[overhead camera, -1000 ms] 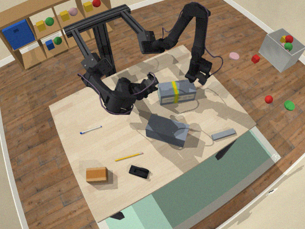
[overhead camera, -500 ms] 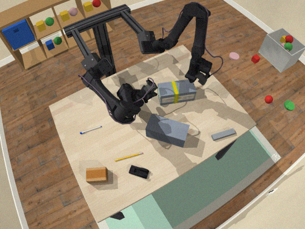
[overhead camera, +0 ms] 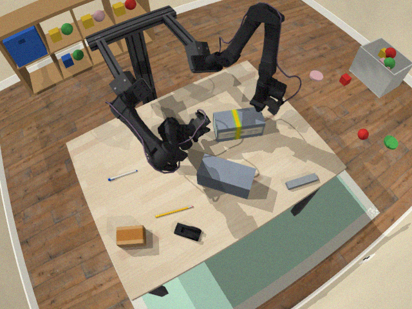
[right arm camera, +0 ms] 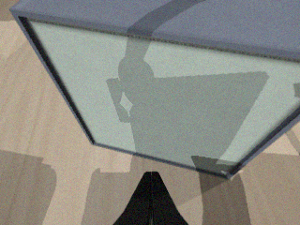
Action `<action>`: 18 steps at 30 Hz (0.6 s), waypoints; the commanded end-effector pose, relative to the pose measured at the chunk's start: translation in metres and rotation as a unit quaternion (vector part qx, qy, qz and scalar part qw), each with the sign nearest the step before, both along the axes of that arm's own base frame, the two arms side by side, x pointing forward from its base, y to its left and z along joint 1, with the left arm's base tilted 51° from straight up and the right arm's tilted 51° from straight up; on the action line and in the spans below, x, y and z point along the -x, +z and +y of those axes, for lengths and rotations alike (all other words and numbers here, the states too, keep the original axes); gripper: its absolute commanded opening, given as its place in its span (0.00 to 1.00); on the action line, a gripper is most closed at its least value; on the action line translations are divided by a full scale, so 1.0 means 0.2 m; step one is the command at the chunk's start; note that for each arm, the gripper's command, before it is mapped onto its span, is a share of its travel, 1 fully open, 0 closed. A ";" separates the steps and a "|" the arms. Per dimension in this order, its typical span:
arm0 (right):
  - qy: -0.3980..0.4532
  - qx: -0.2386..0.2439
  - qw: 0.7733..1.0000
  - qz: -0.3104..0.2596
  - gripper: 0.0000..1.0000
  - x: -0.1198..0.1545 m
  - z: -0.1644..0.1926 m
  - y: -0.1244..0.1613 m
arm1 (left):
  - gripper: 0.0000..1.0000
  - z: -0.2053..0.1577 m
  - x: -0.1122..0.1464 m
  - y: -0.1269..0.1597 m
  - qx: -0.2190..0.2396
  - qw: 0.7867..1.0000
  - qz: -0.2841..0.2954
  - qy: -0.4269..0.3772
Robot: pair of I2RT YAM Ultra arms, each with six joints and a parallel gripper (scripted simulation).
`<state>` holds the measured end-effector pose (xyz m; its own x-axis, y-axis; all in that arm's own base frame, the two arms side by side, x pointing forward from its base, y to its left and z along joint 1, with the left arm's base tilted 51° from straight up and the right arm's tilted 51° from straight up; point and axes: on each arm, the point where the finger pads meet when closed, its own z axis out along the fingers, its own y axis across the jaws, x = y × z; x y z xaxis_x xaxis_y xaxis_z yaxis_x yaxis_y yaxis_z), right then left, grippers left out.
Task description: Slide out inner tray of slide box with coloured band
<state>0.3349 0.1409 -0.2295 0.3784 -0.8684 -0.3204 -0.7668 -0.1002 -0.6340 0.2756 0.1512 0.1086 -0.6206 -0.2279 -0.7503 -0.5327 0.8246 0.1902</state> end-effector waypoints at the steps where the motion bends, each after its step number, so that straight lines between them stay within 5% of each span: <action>1: 0.019 -0.003 0.999 0.033 0.01 0.12 0.03 -0.04 | 0.01 -0.01 -0.03 0.07 -0.009 1.000 -0.023 -0.002; 8: 0.019 -0.006 1.000 0.021 0.01 0.08 0.04 -0.01 | 0.01 0.01 0.00 -0.06 0.002 1.000 0.004 -0.004; 18: 0.019 -0.006 1.000 0.021 0.01 0.08 0.04 -0.01 | 0.01 0.05 -0.07 -0.03 -0.003 1.000 -0.009 -0.008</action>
<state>0.3311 0.1401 -0.2326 0.3731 -0.8695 -0.3235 -0.7773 -0.1026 -0.6207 0.2821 0.1582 0.0987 -0.6243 -0.2306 -0.7464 -0.5329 0.8243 0.1911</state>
